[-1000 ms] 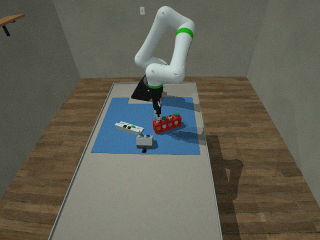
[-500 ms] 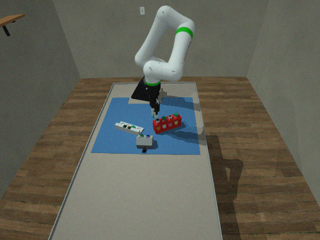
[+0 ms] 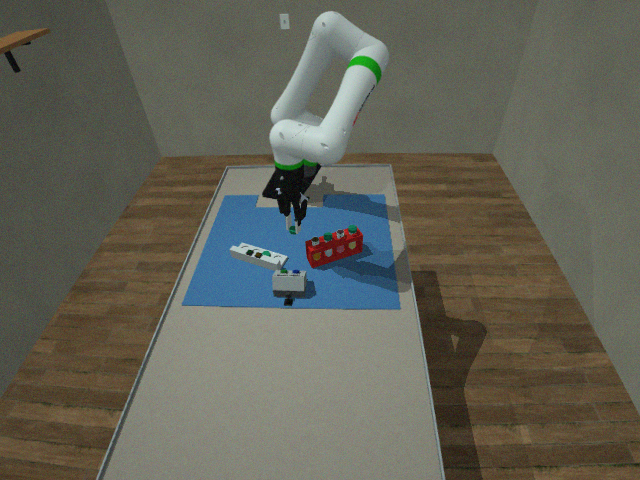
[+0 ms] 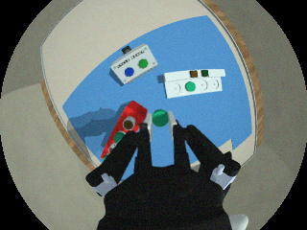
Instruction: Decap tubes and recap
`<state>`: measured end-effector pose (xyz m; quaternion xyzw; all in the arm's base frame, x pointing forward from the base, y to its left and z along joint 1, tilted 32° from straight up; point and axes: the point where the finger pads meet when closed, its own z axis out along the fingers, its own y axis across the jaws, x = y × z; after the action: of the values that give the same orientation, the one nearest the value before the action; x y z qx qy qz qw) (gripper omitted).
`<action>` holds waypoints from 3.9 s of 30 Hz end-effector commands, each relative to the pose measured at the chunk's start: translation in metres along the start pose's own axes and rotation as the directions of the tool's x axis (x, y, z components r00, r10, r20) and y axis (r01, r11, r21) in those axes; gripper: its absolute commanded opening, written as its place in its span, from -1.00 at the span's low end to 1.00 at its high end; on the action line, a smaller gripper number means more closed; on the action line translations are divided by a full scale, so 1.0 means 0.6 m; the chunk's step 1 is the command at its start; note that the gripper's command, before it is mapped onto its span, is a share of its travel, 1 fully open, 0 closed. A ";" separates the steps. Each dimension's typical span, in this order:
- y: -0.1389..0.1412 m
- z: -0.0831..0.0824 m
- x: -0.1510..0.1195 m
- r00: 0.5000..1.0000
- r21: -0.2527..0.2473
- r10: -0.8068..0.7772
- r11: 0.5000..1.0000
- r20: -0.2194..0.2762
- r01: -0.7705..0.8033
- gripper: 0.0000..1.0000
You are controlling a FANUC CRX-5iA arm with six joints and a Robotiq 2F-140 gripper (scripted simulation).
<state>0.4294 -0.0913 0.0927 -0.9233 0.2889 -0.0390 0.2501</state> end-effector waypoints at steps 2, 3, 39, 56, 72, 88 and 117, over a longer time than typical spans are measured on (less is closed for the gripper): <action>0.057 0.003 0.017 0.997 0.039 -0.078 0.996 0.013 0.078 -1.00; 0.057 0.003 0.017 0.997 0.039 -0.078 0.996 0.013 0.078 -1.00; 0.368 0.016 0.100 0.997 0.039 -0.078 0.996 0.013 0.078 -1.00; 0.364 0.116 0.099 0.997 0.039 -0.078 0.996 0.013 0.078 -1.00; 0.360 0.229 0.098 0.997 0.039 -0.078 0.996 0.013 0.078 -1.00; 0.360 0.234 0.097 0.997 0.039 -0.078 0.996 0.013 0.078 -1.00; 0.359 0.246 0.097 0.997 0.039 -0.078 0.996 0.013 0.078 -0.41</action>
<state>0.3986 -0.2109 -0.1447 -0.9290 0.2500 -0.0477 0.2685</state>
